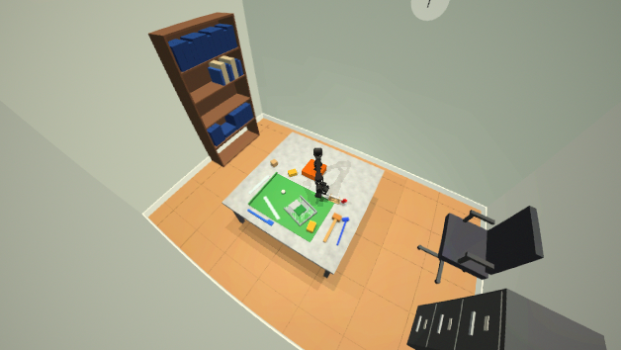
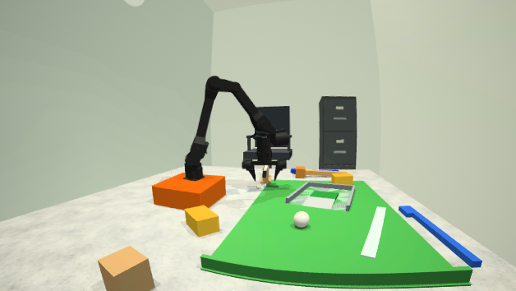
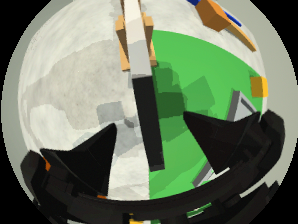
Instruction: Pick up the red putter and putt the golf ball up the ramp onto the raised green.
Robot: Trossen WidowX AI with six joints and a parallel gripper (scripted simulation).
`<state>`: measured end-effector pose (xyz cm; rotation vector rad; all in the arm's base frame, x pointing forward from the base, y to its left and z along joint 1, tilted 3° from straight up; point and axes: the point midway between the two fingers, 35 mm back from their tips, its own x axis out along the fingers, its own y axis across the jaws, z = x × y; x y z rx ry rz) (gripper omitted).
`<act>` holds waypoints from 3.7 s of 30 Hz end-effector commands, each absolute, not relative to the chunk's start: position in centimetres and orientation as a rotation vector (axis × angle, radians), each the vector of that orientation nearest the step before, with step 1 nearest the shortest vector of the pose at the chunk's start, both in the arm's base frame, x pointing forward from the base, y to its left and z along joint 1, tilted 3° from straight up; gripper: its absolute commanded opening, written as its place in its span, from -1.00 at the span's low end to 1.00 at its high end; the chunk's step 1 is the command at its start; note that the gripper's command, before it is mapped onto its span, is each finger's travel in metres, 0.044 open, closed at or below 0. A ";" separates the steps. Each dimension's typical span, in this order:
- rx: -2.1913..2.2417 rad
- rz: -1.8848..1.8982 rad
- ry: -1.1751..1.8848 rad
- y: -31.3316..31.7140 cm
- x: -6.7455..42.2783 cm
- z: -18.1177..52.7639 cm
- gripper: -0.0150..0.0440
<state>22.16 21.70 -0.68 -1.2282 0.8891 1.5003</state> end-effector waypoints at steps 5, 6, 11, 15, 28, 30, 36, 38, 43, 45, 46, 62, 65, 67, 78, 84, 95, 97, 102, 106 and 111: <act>-1.228 1.500 0.888 21.7 22.2 -0.6 0.29; -1.228 1.500 0.888 21.7 22.2 -0.6 0.20; -1.228 1.500 0.888 21.7 22.2 -0.6 -0.25; -1.228 1.500 0.888 21.7 22.2 -0.6 -0.34; -1.227 1.501 0.889 22.1 22.4 3.8 -0.49; -1.227 1.502 0.889 22.2 22.3 5.2 -0.49; -1.225 1.503 0.891 22.0 21.7 9.2 -0.49; -1.225 1.503 0.891 22.0 21.7 9.4 -0.49; -1.198 1.444 0.945 20.7 22.8 8.9 -0.49; -1.165 1.397 0.987 19.8 23.5 9.1 -0.49; -1.149 1.374 1.008 19.3 23.9 9.2 -0.49; -0.863 0.991 1.299 10.7 27.8 11.0 -0.49; -0.806 0.919 1.345 9.1 28.2 11.4 -0.49; -0.768 0.871 1.374 7.9 28.4 11.7 -0.49; -0.550 0.602 1.517 1.7 28.7 13.1 -0.49; -0.427 0.455 1.582 -1.6 28.3 14.0 -0.49; -0.196 0.183 1.678 -7.4 26.5 15.6 -0.49; -0.154 0.134 1.692 -8.4 26.0 15.9 -0.49; -0.046 0.011 1.724 -10.7 24.7 16.6 -0.49; 0.036 -0.084 1.745 -12.4 23.5 17.2 -0.49; 0.052 -0.102 1.749 -12.7 23.3 17.2 -0.49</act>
